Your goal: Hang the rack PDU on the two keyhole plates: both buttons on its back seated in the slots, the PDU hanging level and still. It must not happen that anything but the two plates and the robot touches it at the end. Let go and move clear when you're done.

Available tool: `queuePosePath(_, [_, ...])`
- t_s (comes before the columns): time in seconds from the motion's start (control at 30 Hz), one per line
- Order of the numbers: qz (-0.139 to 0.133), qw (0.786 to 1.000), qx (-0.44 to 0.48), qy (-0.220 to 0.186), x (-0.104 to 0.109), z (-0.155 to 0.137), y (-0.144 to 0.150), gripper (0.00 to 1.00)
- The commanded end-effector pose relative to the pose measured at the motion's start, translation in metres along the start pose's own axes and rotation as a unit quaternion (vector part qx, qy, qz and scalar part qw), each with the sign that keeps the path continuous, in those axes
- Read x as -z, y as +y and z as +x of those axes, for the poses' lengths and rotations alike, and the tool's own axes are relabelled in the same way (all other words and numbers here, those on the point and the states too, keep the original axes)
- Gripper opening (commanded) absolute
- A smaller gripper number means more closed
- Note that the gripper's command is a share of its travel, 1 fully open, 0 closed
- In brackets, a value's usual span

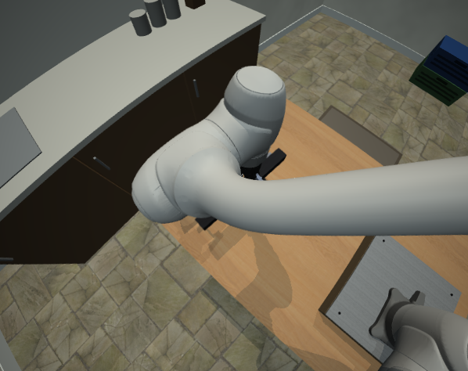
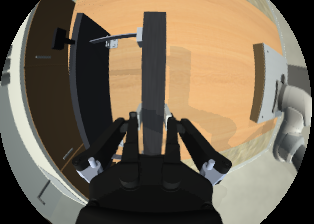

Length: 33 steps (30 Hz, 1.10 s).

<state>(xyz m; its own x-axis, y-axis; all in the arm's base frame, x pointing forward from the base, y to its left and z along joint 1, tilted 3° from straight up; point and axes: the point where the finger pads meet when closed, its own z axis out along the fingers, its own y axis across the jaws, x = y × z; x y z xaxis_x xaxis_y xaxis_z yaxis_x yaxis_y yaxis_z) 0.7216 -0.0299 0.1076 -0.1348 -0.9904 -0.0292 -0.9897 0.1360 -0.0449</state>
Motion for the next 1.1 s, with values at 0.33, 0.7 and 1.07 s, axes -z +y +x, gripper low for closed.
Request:
queuePosePath(0.33, [0.0, 1.0, 0.0, 0.0, 0.0002, 0.0, -0.0003, 0.0])
queuePosePath(0.7, [0.0, 1.0, 0.0, 0.0, -0.0001, 0.0, -0.0003, 0.0])
queuePosePath(1.07, [0.0, 1.0, 0.0, 0.0, -0.0029, 0.0, -0.0003, 0.0])
